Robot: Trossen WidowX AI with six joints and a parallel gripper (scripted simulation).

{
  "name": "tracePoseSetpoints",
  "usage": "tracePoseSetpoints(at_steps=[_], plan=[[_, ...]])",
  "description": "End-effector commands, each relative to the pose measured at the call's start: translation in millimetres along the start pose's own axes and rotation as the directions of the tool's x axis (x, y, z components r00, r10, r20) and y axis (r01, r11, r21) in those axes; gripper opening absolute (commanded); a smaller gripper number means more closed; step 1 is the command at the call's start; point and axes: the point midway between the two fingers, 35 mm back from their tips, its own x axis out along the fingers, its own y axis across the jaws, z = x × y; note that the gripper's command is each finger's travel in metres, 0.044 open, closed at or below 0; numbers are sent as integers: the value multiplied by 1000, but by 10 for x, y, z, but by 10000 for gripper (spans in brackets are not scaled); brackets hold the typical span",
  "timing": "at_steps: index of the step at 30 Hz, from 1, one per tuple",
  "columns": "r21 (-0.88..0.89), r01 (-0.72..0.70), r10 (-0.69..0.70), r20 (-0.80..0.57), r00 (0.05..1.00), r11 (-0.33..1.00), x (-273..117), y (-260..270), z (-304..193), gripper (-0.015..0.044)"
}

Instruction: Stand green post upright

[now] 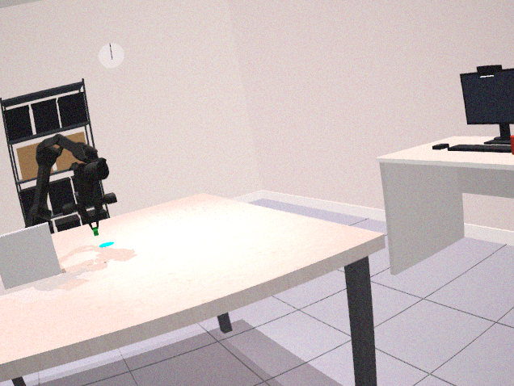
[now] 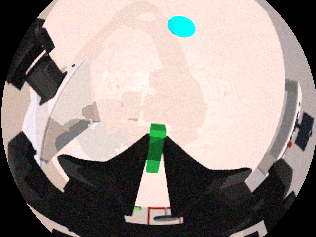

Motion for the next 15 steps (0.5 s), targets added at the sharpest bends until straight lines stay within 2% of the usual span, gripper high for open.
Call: tracePoseSetpoints(at_steps=[1, 8, 15], plan=[[-9, -1, 1, -6, 1000, 1000, -133, 19, 7, 23], [3, -1, 1, -5, 1000, 1000, -247, 36, 31, 23], [124, 1, 0, -9, 1000, 992, -274, -20, 133, 23]])
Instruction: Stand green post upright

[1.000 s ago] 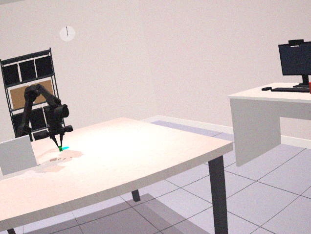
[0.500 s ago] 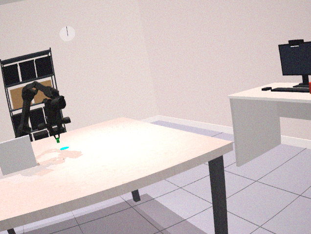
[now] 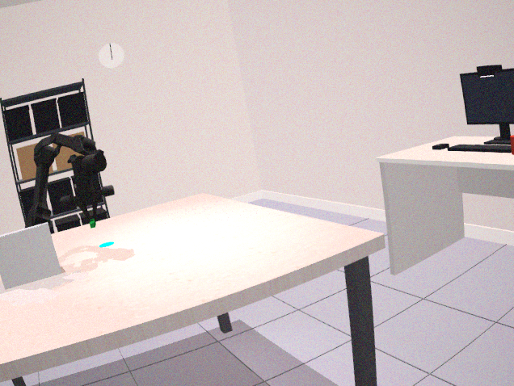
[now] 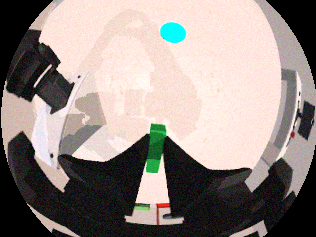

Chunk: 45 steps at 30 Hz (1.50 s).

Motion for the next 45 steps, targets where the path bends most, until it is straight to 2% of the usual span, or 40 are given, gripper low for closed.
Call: tracePoseSetpoints(at_steps=[1, 22, 45], plan=[[60, 2, -2, -5, 1000, 998, -28, -32, 68, 23], [418, 11, -5, -15, 1000, 908, -97, -148, 421, 23], [742, 18, -8, -17, 1000, 670, -149, -219, 837, 23]])
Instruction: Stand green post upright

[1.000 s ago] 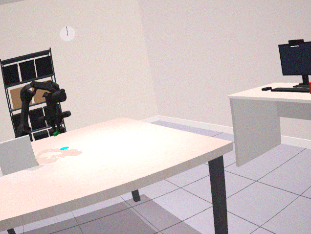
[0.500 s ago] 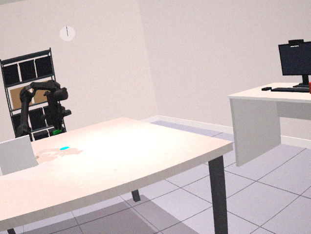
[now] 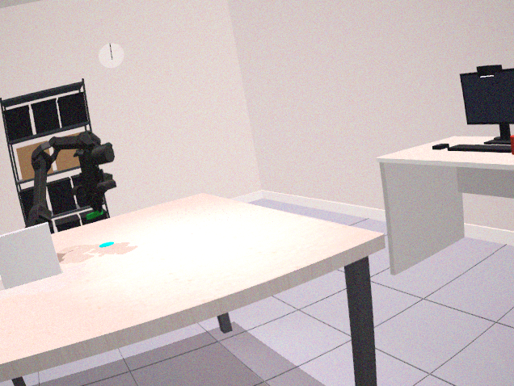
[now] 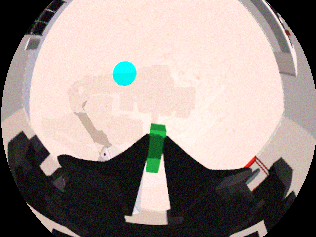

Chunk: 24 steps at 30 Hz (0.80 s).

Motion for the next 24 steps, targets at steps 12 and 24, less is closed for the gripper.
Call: tracePoseSetpoints(at_steps=[12, 24], plan=[[254, -1, 0, 6, 1000, 967, -37, 194, 226, 23], [449, -7, 3, 9, 1000, 893, -55, 362, 382, 23]])
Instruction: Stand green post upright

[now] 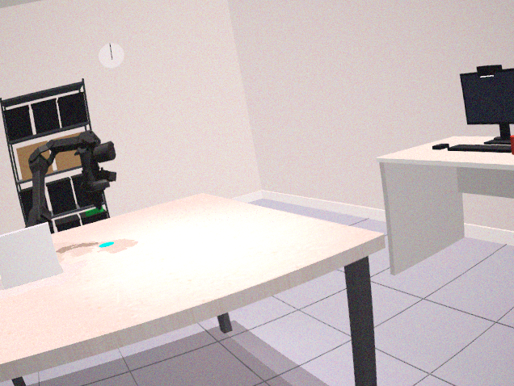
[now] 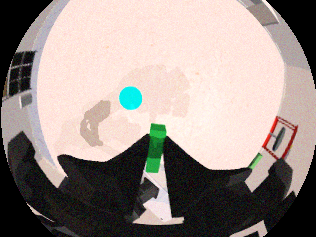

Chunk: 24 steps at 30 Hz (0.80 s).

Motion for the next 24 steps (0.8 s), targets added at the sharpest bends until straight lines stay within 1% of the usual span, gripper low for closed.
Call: tracePoseSetpoints(at_steps=[1, 12, 24], plan=[[64, -3, 3, 5, 1000, 998, -12, 88, 32, 23], [253, -10, 9, 5, 1000, 968, -24, 295, 83, 23], [447, -18, 17, 5, 1000, 894, -34, 528, 120, 23]])
